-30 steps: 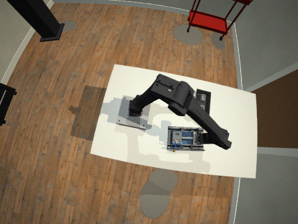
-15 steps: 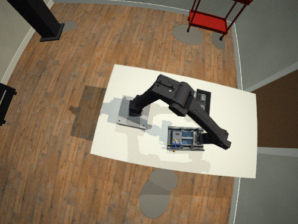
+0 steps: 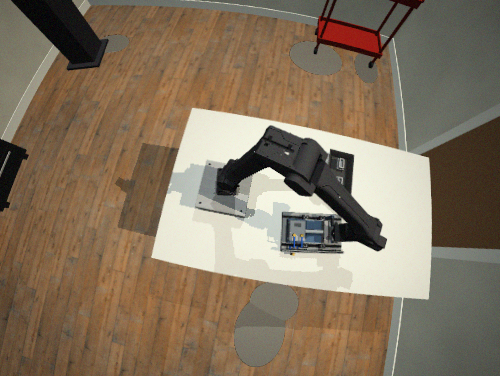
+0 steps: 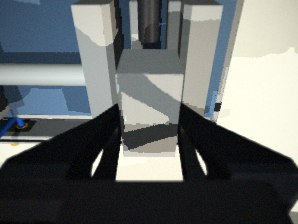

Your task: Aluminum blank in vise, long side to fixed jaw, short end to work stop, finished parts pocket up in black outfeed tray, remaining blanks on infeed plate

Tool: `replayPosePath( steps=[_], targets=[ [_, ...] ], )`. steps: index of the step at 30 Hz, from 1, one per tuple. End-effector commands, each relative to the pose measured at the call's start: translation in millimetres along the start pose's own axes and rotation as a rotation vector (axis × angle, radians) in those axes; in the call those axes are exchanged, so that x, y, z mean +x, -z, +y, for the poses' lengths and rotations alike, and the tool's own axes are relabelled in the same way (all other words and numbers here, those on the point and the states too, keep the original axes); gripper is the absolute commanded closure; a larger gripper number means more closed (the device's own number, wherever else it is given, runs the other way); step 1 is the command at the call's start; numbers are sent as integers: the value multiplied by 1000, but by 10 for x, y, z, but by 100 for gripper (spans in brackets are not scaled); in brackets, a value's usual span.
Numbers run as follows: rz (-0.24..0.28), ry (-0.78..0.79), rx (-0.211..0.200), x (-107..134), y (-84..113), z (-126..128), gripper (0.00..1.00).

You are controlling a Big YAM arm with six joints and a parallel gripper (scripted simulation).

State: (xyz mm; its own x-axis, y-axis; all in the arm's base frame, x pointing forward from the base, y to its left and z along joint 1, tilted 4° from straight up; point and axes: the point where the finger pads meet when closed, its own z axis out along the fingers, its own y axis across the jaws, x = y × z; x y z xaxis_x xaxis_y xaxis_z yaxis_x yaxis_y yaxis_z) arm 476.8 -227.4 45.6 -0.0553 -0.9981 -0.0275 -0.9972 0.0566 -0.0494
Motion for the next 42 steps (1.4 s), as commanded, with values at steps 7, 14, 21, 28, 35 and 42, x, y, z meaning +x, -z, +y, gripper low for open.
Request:
replayPosePath(
  steps=[7, 14, 21, 28, 35, 42],
  targets=[
    [19, -3, 49, 9, 113, -167, 100],
    [19, -3, 50, 18, 81, -192, 100],
    [14, -3, 39, 8, 15, -164, 100],
    [19, -3, 51, 2, 90, -148, 100],
    [19, -3, 51, -7, 97, -127, 100],
    [19, -3, 50, -10, 93, -118, 100]
  ],
)
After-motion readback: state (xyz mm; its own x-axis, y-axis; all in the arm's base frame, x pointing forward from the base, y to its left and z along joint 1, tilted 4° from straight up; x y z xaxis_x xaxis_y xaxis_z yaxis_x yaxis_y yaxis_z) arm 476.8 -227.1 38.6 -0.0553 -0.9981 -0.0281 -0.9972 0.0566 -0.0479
